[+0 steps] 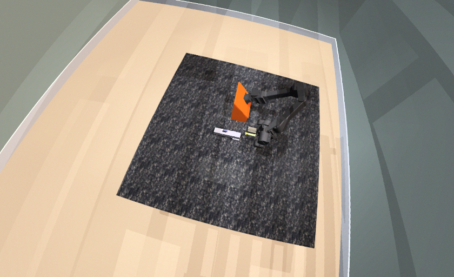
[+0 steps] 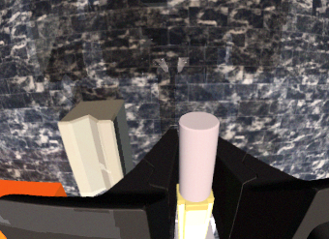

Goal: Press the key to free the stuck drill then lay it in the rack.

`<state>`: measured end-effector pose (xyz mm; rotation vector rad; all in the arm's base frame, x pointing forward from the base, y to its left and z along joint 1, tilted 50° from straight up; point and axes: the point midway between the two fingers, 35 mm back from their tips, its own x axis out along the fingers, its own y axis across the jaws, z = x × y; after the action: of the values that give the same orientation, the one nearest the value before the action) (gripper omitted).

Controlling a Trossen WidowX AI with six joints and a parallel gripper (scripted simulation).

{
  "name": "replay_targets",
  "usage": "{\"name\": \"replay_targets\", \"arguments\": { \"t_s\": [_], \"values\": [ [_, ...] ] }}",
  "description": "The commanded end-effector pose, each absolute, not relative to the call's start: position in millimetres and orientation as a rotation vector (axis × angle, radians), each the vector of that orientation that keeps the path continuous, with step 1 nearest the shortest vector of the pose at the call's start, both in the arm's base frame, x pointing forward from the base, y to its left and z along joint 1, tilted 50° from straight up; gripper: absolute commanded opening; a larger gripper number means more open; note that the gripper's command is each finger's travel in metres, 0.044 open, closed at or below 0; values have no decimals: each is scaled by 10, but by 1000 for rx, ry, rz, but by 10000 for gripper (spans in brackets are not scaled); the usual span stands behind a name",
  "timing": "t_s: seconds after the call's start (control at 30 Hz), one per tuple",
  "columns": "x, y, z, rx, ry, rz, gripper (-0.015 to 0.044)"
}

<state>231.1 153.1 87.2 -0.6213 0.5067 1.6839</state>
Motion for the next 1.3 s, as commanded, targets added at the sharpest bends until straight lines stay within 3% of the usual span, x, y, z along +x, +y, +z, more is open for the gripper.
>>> {"name": "replay_targets", "arguments": {
  "t_s": [0.0,1.27],
  "values": [
    [2237,1535,874,-617,512,1685,0],
    [1645,1601,881,-614,514,1686,0]
  ]
}}
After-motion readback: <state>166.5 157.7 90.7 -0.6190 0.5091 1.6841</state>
